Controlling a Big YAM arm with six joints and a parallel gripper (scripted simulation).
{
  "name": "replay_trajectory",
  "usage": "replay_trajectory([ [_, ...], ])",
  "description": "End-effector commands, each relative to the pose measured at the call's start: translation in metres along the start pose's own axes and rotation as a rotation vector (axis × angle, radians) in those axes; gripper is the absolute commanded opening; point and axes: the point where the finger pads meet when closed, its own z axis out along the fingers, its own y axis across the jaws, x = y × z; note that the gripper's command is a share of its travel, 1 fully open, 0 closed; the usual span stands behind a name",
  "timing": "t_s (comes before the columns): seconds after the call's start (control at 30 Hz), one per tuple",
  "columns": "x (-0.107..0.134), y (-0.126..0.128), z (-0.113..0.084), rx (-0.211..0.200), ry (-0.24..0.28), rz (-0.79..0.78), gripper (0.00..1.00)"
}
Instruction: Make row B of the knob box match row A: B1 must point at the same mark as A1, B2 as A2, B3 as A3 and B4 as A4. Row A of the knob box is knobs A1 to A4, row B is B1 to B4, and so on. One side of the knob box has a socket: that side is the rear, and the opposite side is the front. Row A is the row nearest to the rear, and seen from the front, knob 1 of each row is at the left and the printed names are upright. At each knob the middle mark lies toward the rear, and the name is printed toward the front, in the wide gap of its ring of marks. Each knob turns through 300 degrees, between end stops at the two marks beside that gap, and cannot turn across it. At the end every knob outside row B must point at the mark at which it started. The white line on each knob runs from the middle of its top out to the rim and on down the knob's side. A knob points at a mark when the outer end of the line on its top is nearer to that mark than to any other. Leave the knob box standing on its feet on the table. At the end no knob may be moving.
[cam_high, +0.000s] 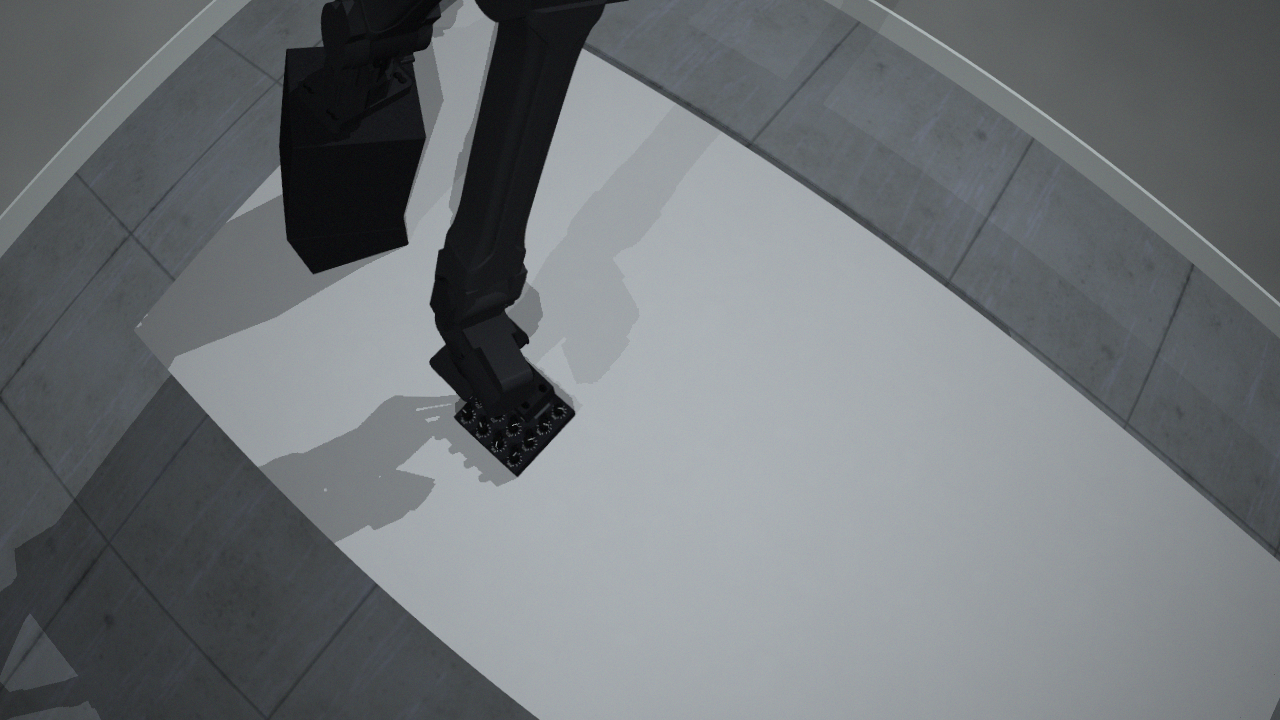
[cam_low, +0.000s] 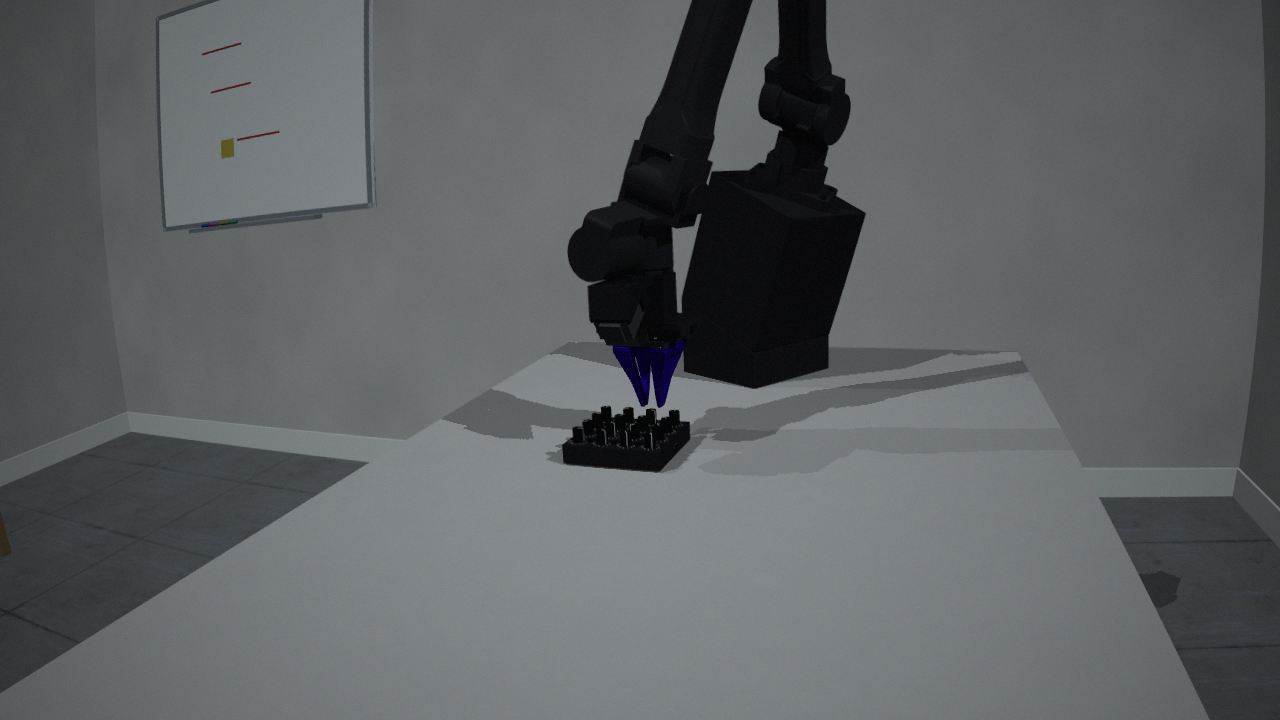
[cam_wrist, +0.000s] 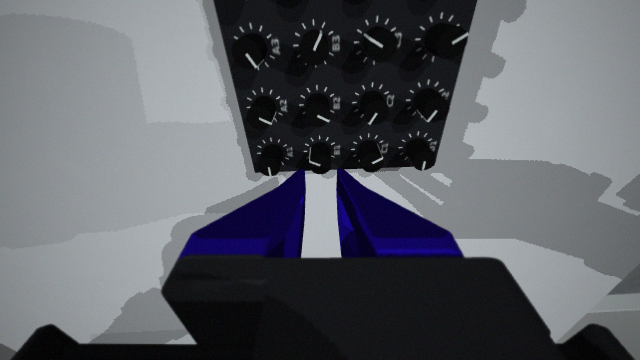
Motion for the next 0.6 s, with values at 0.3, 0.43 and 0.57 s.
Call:
replay_trajectory([
  [0.3,-0.0072,-0.0001,0.012,0.006,-0.011,-0.004,0.18],
  [0.43,-0.0082,0.0004,0.0137,0.005,-0.012,-0.006,0.18],
  [0.57,-0.0075,-0.0007,0.0135,0.006,-0.01,-0.004,0.18],
])
